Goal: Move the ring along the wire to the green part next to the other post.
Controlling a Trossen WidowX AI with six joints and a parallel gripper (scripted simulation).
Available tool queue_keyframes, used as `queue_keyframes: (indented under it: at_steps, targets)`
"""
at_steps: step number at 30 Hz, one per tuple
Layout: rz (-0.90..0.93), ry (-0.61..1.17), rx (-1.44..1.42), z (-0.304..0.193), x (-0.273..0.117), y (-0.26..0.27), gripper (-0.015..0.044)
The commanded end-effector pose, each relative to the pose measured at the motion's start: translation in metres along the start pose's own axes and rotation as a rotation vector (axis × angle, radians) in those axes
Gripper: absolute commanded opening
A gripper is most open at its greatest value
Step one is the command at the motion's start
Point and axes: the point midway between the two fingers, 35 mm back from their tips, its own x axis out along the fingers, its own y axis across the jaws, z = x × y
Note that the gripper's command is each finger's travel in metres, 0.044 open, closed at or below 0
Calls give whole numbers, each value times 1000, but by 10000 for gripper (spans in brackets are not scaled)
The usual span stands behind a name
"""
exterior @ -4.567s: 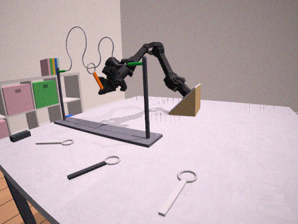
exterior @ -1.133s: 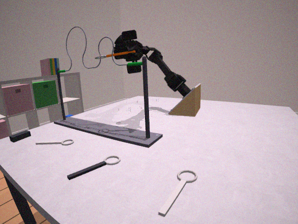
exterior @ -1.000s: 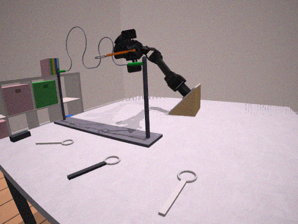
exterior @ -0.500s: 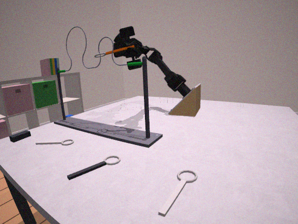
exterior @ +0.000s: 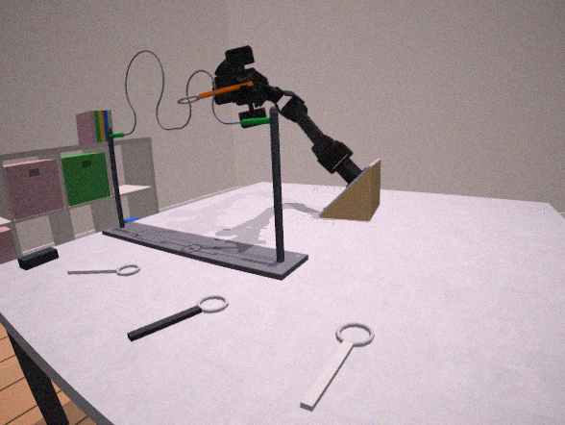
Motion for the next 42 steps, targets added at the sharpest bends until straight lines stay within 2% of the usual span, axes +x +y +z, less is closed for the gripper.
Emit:
queue_keyframes:
  at_steps: [1, 42]
  targets:
    - [-14, -8, -37, 2, 0, 3, -150]
    - [-449, -106, -808, 23, -6, -45, -150]
